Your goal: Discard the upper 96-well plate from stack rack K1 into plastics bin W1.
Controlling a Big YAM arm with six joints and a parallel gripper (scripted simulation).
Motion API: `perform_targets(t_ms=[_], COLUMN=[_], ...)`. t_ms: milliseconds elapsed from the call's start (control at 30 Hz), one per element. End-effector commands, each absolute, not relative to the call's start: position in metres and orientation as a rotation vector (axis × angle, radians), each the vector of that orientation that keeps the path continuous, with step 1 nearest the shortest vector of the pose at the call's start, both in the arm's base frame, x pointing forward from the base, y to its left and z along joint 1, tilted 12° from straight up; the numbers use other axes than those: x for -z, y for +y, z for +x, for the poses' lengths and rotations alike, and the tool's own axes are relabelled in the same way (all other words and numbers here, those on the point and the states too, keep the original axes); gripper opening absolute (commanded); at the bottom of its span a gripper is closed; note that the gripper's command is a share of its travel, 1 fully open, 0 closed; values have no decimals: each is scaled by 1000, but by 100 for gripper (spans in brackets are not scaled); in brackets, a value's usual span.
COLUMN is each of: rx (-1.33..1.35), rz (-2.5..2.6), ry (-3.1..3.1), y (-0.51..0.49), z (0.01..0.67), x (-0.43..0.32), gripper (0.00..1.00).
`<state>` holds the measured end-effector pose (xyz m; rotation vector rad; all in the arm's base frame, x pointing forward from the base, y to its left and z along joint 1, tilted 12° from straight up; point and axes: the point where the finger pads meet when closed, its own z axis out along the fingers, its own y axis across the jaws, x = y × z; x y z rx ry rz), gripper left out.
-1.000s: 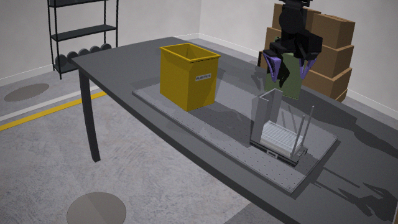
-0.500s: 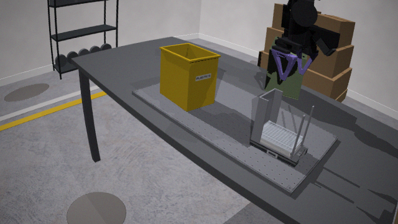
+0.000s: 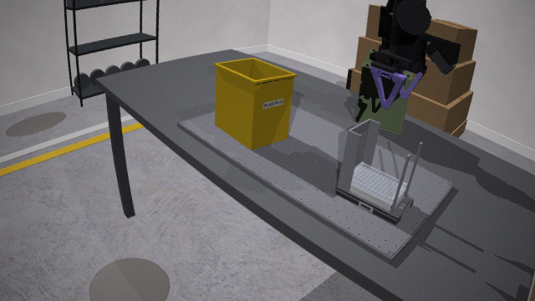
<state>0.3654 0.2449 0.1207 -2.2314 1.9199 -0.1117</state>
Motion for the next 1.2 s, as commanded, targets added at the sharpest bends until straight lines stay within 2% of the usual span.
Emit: perform_targets(t_ms=[0, 100, 1167], rx=[128, 122, 121], rz=[-2217, -2248, -2245], ry=[1876, 1889, 1895], y=[252, 246, 249], z=[375, 371, 380], x=[-137, -115, -69], gripper=[100, 100, 100])
